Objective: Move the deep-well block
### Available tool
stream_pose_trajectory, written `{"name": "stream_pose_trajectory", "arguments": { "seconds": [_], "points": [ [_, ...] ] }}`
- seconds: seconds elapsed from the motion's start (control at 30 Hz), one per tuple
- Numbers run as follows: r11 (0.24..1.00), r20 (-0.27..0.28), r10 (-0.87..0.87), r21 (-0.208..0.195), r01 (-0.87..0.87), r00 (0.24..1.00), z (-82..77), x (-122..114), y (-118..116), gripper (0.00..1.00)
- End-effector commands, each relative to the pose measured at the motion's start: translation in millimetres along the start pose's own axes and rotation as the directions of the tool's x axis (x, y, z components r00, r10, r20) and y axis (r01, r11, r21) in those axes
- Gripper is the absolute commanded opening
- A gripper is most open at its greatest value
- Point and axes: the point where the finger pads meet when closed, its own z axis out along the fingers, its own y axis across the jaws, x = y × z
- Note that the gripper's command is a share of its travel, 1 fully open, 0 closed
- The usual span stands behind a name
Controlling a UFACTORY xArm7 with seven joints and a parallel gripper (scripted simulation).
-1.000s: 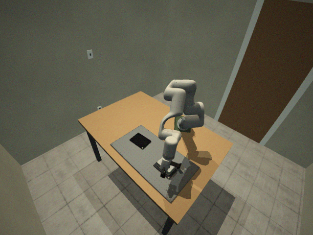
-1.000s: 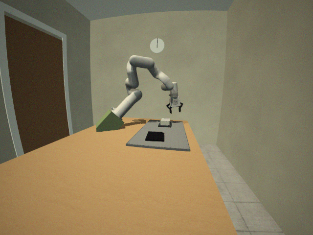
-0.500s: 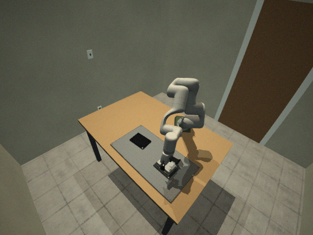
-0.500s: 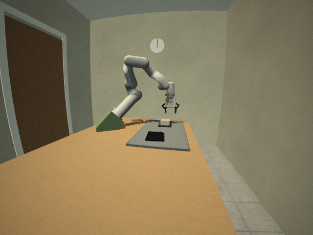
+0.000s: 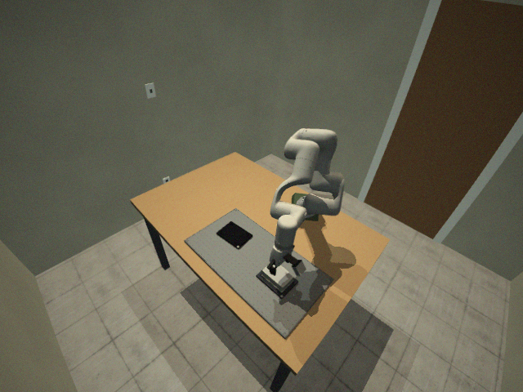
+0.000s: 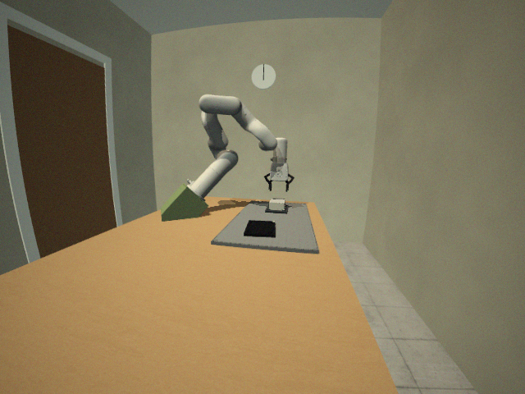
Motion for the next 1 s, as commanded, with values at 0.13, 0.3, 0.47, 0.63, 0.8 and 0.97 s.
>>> {"name": "stream_pose_trajectory", "arguments": {
  "seconds": [0.13,0.3,0.47,0.63,0.8,0.97],
  "points": [
    [1.0,0.0,0.004,-0.003,-0.004,1.0,-1.8,-1.4,-1.3,1.0],
    [1.0,0.0,0.004,-0.003,-0.004,1.0,-1.9,-1.4,-1.4,1.0],
    [1.0,0.0,0.004,-0.003,-0.004,1.0,4.8,-1.4,-1.4,1.0],
    [1.0,0.0,0.004,-0.003,-0.004,1.0,9.8,-1.4,-1.4,1.0],
    [1.0,0.0,0.004,-0.003,-0.004,1.0,18.1,-1.4,-1.4,1.0],
    [1.0,0.0,0.004,-0.003,-0.004,1.0,26.5,-1.4,-1.4,1.0]
  ]
}}
